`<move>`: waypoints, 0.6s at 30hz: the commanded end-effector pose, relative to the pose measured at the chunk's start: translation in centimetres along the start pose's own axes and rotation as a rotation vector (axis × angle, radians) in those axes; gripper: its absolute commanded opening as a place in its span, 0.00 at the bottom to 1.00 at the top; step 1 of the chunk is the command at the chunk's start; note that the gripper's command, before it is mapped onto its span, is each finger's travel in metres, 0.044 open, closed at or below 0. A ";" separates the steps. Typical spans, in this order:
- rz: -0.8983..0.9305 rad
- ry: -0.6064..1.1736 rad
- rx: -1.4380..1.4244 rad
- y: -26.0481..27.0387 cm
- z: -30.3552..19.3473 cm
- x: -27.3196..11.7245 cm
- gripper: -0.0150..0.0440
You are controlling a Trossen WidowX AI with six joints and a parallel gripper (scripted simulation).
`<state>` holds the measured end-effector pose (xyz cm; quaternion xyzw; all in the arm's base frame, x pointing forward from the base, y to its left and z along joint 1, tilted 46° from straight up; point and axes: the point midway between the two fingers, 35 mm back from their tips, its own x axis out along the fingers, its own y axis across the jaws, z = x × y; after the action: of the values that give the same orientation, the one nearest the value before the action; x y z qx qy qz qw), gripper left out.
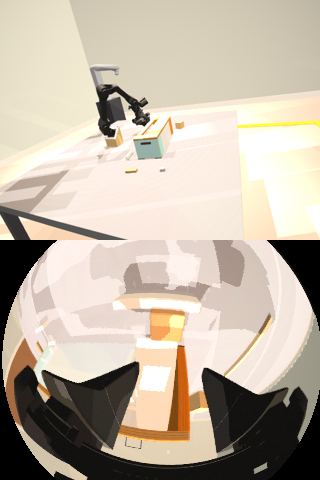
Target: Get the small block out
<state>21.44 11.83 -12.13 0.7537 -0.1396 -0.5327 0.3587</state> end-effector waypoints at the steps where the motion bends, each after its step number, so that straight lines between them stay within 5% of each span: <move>1: 0.009 -0.005 -0.009 0.2 0.6 0.8 0.74; 18: 0.010 -0.005 -0.010 0.5 1.8 3.3 0.74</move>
<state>21.33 9.49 -14.13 0.7525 -0.1402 -0.5333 0.3601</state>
